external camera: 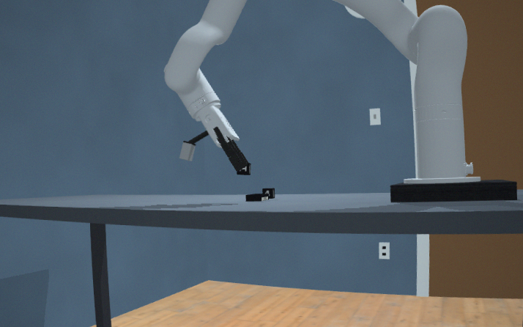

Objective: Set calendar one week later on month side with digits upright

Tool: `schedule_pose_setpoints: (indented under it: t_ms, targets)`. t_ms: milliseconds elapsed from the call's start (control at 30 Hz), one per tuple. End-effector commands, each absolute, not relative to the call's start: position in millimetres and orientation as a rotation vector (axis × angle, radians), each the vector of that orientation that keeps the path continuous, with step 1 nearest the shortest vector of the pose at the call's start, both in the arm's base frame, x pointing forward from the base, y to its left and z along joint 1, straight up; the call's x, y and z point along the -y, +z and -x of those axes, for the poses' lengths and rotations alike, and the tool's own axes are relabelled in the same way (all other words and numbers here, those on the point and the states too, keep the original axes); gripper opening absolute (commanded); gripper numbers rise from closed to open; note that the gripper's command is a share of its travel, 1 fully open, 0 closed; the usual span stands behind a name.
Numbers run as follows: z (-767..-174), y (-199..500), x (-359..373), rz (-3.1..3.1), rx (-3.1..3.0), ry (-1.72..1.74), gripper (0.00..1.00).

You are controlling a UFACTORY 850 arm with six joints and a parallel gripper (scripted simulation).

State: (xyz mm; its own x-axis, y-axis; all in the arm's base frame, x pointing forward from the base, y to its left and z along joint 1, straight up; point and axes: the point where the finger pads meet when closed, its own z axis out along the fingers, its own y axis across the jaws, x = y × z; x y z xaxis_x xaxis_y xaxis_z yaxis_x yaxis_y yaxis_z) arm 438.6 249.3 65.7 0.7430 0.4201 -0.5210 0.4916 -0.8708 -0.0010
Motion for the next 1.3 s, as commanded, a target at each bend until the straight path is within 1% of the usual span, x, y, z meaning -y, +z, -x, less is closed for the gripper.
schedule_pose_setpoints:
  t_ms: [0,700,1267]
  targets:
    - [-442,65,-251,-2.765,-0.727,-0.873,0.27]
    - [-442,63,-251,-2.765,-0.727,-0.873,0.27]
    - [-442,46,-251,-2.765,-0.727,-0.873,0.27]
